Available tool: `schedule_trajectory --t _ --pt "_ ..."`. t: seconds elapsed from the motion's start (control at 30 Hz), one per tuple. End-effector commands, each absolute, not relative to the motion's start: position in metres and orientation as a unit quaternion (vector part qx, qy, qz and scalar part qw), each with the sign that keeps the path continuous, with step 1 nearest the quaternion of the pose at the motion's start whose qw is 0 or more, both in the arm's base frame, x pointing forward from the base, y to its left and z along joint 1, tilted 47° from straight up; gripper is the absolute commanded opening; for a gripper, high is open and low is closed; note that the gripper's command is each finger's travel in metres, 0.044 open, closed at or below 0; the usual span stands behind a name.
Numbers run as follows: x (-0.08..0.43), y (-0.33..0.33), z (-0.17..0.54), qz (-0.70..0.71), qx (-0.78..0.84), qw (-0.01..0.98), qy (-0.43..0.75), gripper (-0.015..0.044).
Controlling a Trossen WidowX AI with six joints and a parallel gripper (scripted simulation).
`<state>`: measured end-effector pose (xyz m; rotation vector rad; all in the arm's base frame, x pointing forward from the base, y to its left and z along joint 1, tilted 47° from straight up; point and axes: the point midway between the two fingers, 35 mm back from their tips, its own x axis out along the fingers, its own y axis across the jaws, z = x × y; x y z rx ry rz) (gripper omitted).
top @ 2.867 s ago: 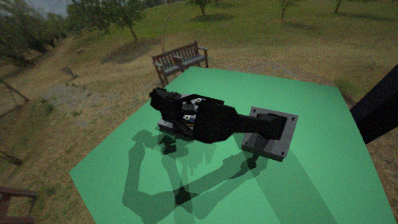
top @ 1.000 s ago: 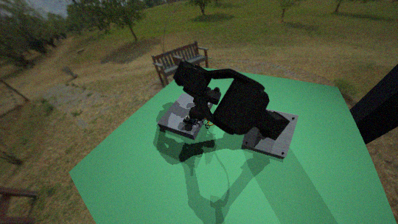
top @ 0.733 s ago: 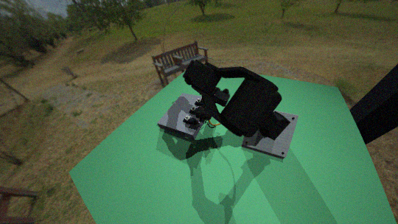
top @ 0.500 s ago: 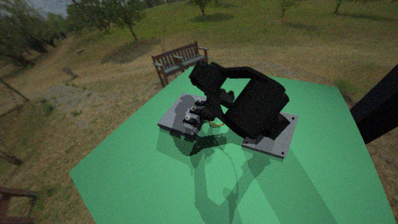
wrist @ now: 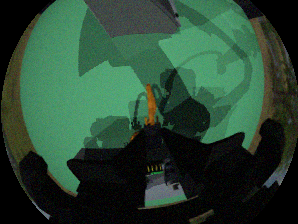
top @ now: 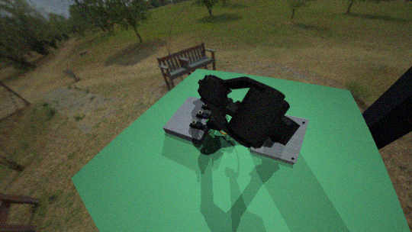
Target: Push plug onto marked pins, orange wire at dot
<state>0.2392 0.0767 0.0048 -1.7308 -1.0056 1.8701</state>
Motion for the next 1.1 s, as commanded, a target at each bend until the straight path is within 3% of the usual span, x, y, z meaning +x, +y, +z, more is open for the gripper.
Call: schedule_trajectory --t 0.0,1.07 --pt "0.250 0.080 0.004 0.669 -0.619 0.201 -0.360 0.0000" --pt "0.274 0.085 0.005 0.668 -0.619 0.201 -0.360 0.0000"
